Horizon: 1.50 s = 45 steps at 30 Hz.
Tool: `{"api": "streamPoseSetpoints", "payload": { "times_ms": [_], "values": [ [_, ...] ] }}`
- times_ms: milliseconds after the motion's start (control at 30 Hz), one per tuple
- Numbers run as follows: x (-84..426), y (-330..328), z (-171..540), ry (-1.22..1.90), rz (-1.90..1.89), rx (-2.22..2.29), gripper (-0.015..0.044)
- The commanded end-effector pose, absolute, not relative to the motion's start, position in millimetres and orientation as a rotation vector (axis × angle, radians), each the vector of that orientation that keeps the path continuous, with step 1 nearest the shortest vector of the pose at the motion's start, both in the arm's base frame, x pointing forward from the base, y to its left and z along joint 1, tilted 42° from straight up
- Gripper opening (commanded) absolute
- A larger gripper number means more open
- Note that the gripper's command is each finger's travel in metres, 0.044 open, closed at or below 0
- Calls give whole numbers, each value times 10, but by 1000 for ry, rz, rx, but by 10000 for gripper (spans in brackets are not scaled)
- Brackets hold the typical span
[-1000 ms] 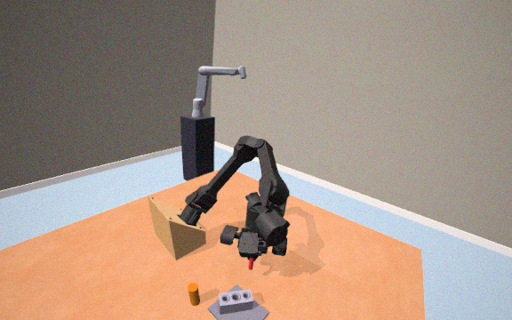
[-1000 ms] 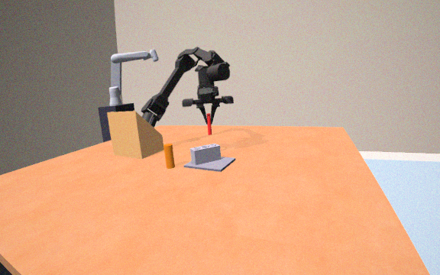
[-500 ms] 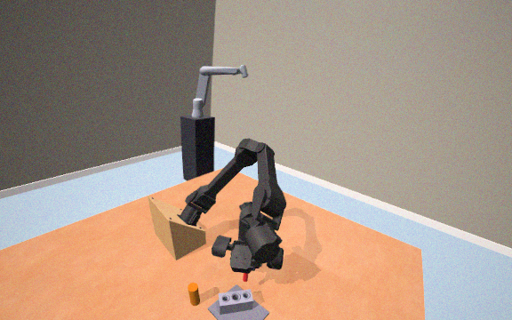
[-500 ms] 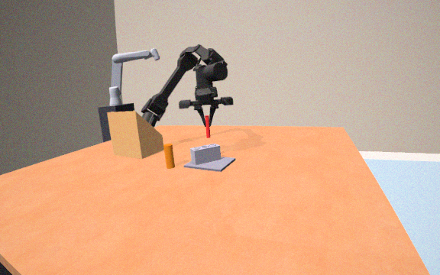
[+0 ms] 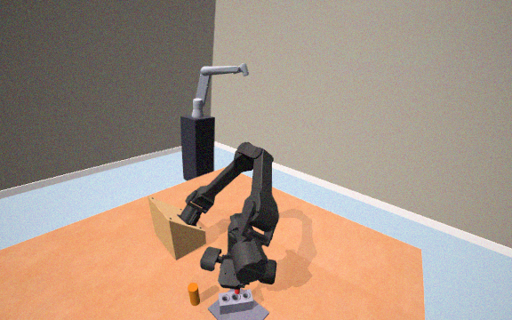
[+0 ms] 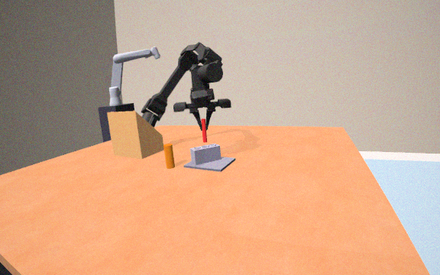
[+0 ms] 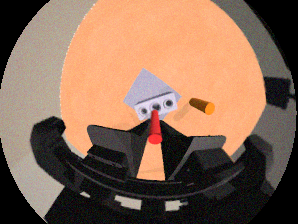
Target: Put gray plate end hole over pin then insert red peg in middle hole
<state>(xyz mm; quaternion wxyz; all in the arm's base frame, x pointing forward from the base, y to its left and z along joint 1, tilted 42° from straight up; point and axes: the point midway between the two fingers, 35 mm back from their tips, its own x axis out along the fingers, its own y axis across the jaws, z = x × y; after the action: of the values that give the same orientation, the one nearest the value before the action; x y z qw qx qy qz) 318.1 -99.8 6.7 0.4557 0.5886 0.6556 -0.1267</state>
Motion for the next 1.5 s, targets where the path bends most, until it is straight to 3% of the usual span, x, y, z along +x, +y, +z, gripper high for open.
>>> {"api": "streamPoseSetpoints", "payload": {
  "times_ms": [0, 1467],
  "values": [
    [3195, -1049, 26, 1614, -308, 1442, 0],
    [3206, -945, -107, 1614, -307, 1443, 0]
  ]
}}
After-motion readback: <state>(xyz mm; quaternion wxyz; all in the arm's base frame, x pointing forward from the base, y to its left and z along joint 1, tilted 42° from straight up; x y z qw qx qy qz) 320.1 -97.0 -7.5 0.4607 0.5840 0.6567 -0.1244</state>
